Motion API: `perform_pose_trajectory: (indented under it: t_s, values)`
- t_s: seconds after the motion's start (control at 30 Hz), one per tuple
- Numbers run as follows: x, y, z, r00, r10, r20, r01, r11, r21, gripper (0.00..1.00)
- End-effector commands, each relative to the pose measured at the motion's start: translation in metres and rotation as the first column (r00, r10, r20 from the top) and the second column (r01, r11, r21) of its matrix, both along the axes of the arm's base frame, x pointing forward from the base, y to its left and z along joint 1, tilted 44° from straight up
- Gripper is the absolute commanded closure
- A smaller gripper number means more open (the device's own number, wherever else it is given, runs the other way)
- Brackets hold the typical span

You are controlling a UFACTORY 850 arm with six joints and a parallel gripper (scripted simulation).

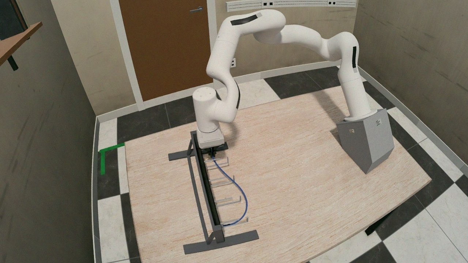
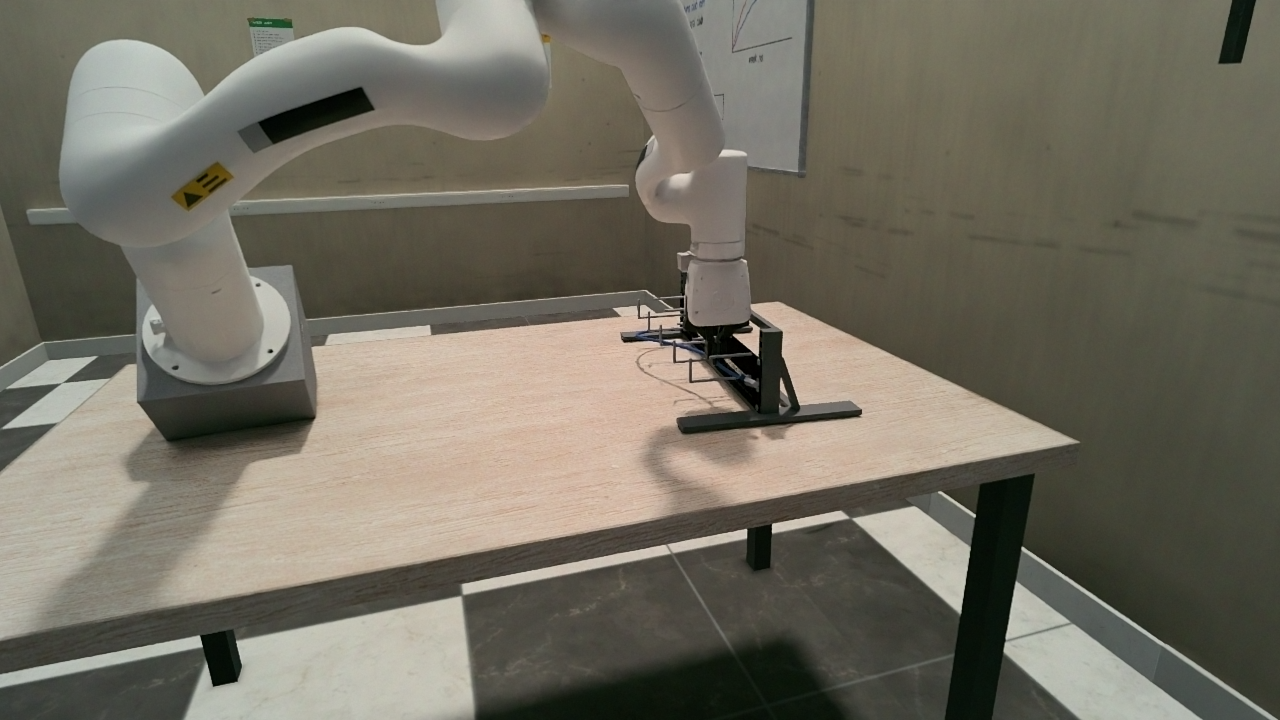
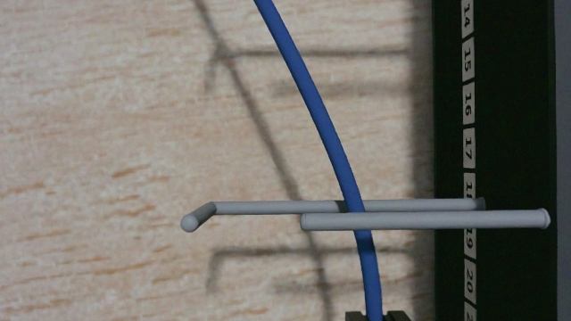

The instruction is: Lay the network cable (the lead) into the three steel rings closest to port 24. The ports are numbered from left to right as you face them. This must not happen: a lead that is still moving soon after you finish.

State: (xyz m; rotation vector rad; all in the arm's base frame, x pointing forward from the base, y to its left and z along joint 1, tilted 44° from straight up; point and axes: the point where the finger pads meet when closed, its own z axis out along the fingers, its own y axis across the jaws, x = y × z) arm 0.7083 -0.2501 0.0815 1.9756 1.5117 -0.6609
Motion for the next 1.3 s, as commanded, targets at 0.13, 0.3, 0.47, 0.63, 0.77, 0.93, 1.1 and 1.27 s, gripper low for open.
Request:
perform_pose_trajectory:
  t_s: [0.13, 0.3, 0.47, 0.63, 0.77, 0.93, 1.1, 1.27]
  values:
    - [0.0012, 0.0006, 0.0011, 1.0, 0.001, 0.002, -0.001, 1.0, 0.0, 1.0]
    - [0.0012, 0.0006, 0.0011, 1.0, 0.001, 0.002, -0.001, 1.0, 0.0, 1.0]
    - [0.0012, 0.0006, 0.0011, 1.0, 0.001, 0.002, -0.001, 1.0, 0.0, 1.0]
    - [0.0012, 0.0006, 0.0011, 1.0, 0.001, 0.002, -0.001, 1.0, 0.0, 0.65]
    - [0.0012, 0.0006, 0.0011, 1.0, 0.001, 0.002, -0.001, 1.0, 0.0, 0.65]
    - [0.0012, 0.0006, 0.0011, 1.0, 0.001, 0.002, -0.001, 1.0, 0.0, 0.65]
    - [0.0012, 0.0006, 0.0011, 1.0, 0.001, 0.002, -0.001, 1.0, 0.0, 0.65]
    - [0.0012, 0.0006, 0.0011, 1.0, 0.001, 0.002, -0.001, 1.0, 0.0, 0.65]
